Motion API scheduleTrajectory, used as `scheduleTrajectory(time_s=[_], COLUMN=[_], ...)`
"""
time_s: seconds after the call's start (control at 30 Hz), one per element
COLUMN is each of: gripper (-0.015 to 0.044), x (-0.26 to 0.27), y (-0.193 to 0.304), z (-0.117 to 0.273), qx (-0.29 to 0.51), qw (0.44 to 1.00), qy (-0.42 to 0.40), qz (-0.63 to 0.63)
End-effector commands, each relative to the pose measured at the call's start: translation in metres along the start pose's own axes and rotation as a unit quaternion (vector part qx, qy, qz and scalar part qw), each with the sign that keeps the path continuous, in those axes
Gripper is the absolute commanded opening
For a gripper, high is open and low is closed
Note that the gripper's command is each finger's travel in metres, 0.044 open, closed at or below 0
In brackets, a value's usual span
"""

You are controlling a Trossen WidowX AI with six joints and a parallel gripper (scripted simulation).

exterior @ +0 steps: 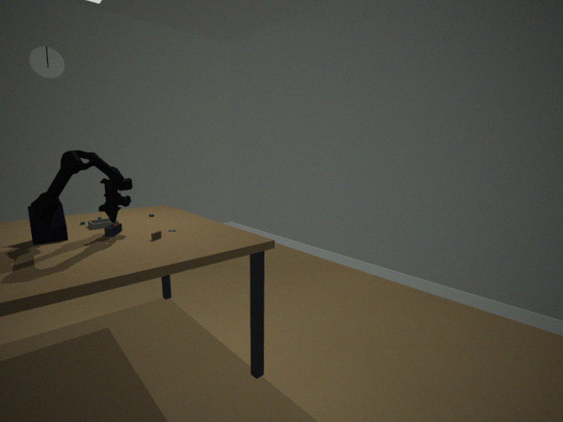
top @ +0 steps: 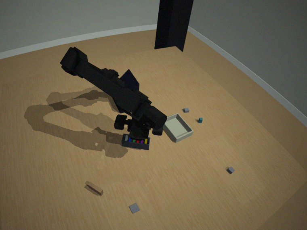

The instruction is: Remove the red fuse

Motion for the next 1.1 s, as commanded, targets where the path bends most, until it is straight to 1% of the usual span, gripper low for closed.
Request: scheduleTrajectory(time_s=[0.0,0.97,1.07], gripper=[0.0061,0.0061,0.0041], x=[0.000,-0.001,-0.001], y=[0.001,0.001,0.001], z=[-0.004,-0.024,-0.023], qx=[-0.002,-0.002,0.000], qw=[1.000,1.000,1.000], qy=[0.002,0.003,0.001], qz=[0.004,0.004,0.000])
Point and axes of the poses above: the point midway between the two fingers, 35 mm back from their tips, its own z axis back along the fingers, its own x axis across the jaws, y = z × x, the point moved 8 cm from there along z, back along the fingers, and after that the axes turned 5 degrees about -z, right-handed, at the moved point
